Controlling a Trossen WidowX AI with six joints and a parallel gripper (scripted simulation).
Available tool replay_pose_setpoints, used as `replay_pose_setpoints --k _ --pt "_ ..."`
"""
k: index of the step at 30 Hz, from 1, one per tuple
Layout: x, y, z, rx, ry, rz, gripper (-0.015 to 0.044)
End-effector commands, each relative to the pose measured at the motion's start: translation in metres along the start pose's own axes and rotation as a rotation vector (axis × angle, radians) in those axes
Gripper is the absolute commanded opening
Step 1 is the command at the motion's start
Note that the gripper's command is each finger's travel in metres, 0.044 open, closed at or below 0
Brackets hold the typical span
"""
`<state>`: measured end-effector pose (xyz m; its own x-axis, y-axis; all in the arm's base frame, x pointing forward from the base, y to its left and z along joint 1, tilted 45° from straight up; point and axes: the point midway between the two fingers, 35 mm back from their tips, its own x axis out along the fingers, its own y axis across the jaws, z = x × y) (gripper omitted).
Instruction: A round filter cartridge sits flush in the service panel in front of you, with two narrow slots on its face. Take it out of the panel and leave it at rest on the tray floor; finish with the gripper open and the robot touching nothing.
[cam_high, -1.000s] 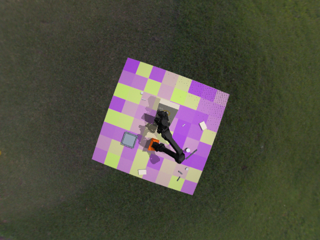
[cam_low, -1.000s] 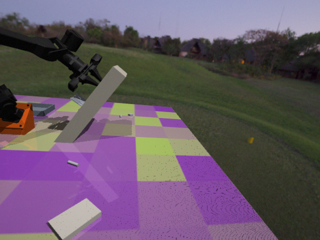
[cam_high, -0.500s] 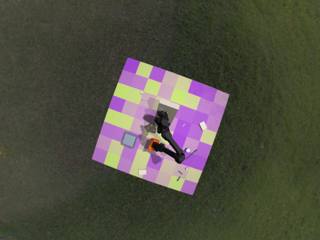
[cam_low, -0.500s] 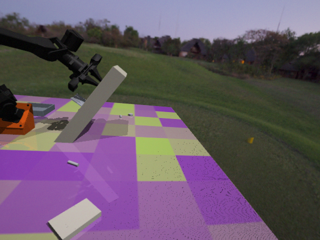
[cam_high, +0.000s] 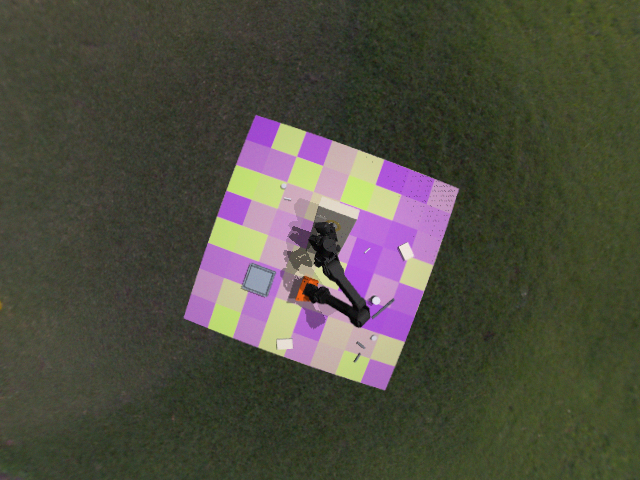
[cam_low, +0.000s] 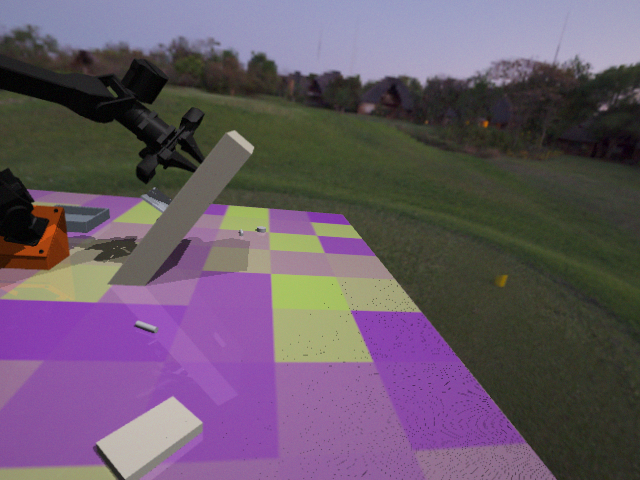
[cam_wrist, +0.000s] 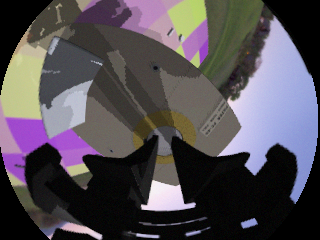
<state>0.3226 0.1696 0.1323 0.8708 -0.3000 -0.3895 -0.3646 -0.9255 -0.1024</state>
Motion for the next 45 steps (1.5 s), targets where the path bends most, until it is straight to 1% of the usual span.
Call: replay_pose_setpoints --k 1,10,29,33,45 --pt "0.007 0.000 -0.001 0.020 -0.007 0.006 0.0000" --pt "0.007 0.000 -0.001 0.020 -0.007 0.006 0.0000" --pt "-0.071 0.000 -0.001 0.017 -0.012 0.008 0.0000" --pt "-0.072 0.001 0.000 0.017 -0.012 0.007 0.0000" --pt "-0.067 0.034 0.023 0.017 -0.012 0.008 0.0000"
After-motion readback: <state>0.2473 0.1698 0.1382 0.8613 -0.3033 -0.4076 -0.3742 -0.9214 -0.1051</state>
